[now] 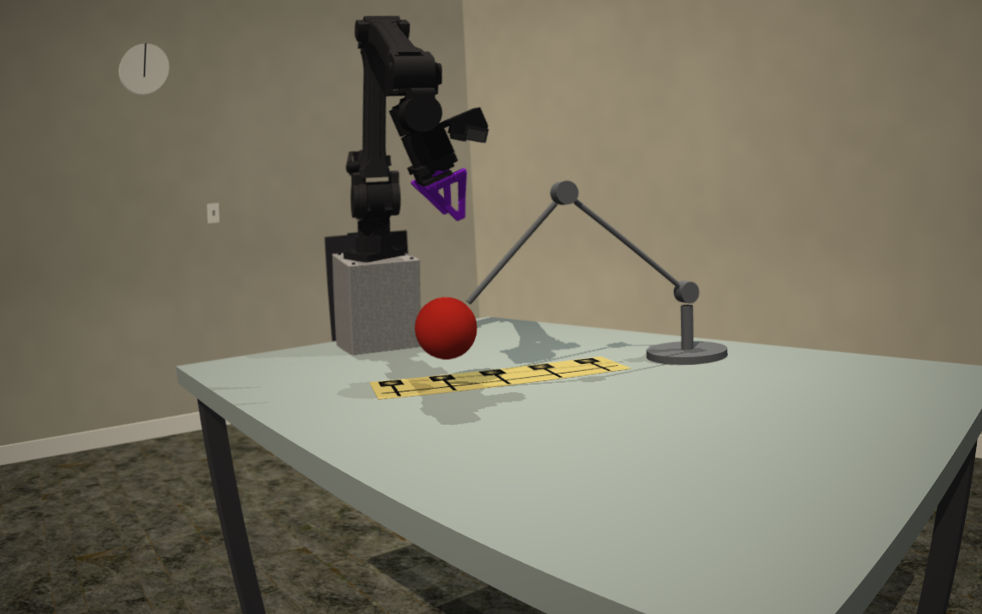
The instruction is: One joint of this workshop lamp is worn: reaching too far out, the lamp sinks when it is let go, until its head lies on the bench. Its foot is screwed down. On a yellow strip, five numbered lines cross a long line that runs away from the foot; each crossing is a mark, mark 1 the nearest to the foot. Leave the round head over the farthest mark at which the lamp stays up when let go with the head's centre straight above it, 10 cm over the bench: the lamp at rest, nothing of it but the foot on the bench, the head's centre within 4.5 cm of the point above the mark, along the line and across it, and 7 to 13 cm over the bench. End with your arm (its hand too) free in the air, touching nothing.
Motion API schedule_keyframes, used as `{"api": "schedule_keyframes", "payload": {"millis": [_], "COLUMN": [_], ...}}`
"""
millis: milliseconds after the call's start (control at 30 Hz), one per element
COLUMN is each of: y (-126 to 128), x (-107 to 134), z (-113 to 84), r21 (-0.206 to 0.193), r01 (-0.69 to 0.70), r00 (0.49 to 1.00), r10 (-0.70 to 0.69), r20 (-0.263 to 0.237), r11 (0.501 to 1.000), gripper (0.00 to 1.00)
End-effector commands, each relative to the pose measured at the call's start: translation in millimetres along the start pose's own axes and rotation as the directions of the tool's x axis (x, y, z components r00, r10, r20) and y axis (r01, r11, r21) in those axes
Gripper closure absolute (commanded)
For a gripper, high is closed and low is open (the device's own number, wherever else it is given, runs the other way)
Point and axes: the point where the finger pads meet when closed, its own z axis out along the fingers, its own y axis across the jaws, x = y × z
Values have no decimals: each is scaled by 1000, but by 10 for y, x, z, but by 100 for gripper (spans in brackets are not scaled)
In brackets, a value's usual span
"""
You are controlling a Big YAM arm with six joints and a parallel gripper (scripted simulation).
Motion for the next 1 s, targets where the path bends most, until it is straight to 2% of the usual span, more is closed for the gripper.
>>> {"api": "schedule_keyframes", "payload": {"millis": [0,200,267,767,967], "y": [21,-12,-12,-83,-110], "x": [-126,-162,-162,-109,-123], "z": [-34,28,28,447,488], "r21": [57,128,128,109,122], "r01": [22,45,45,45,49], "r00": [1000,998,998,998,998], "r10": [-22,-41,-41,-41,-45], "r20": [-8,-37,-37,-37,-37], "r11": [998,991,991,993,991], "gripper": [0,0,0,0,0]}}
